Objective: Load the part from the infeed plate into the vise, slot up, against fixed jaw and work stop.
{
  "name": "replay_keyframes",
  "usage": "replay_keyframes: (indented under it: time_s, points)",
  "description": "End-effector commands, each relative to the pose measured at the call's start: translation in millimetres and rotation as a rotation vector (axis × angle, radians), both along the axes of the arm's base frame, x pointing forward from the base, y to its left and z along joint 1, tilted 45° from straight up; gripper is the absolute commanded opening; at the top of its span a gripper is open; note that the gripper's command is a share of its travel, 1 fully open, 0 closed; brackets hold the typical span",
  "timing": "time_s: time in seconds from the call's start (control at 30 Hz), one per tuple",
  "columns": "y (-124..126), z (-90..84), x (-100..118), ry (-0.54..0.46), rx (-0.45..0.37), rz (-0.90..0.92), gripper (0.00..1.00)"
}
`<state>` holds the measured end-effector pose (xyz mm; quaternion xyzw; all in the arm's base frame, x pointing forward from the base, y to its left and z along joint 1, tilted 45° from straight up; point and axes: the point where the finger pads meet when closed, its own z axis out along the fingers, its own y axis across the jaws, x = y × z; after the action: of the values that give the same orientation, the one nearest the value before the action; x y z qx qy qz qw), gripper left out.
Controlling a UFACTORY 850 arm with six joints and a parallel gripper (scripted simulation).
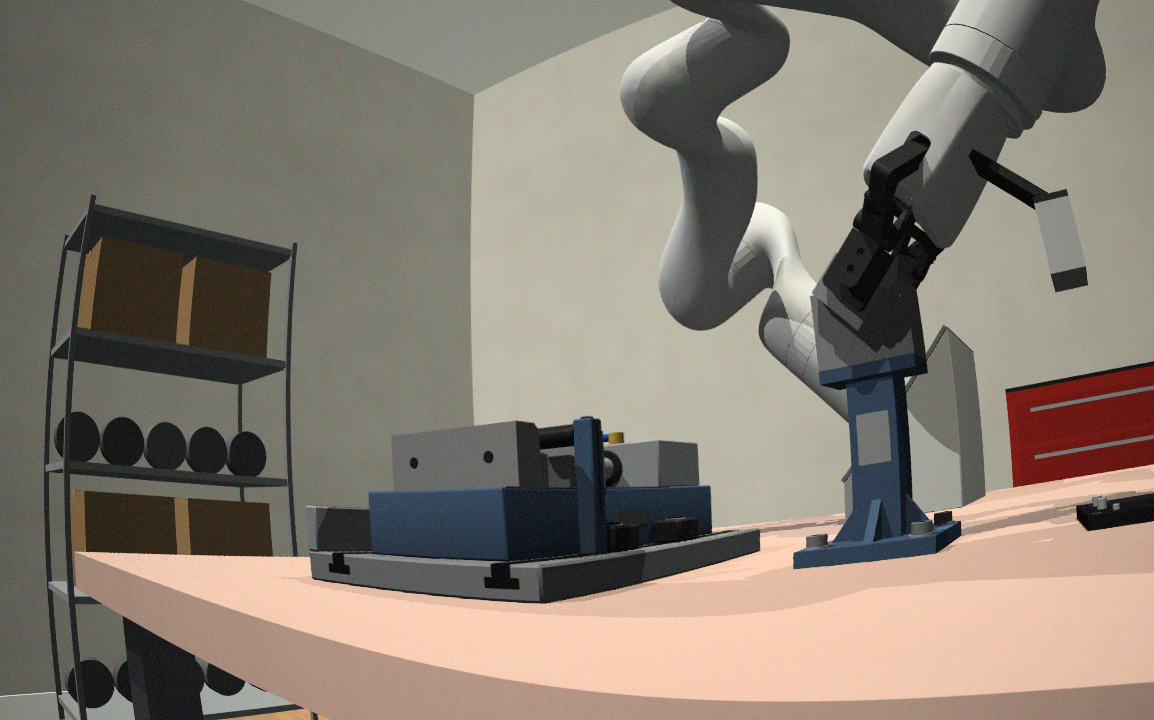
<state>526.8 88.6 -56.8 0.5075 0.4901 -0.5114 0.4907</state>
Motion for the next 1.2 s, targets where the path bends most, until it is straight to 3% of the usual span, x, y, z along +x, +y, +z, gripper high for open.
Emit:
replay_keyframes:
  time_s: [0.0,1.17]
  points:
    - [1.2,1.0,0.7,-0.002,0.001,0.001,0.00]
    - [10.5,10.2,0.5,-0.002,0.001,0.001,0.00]
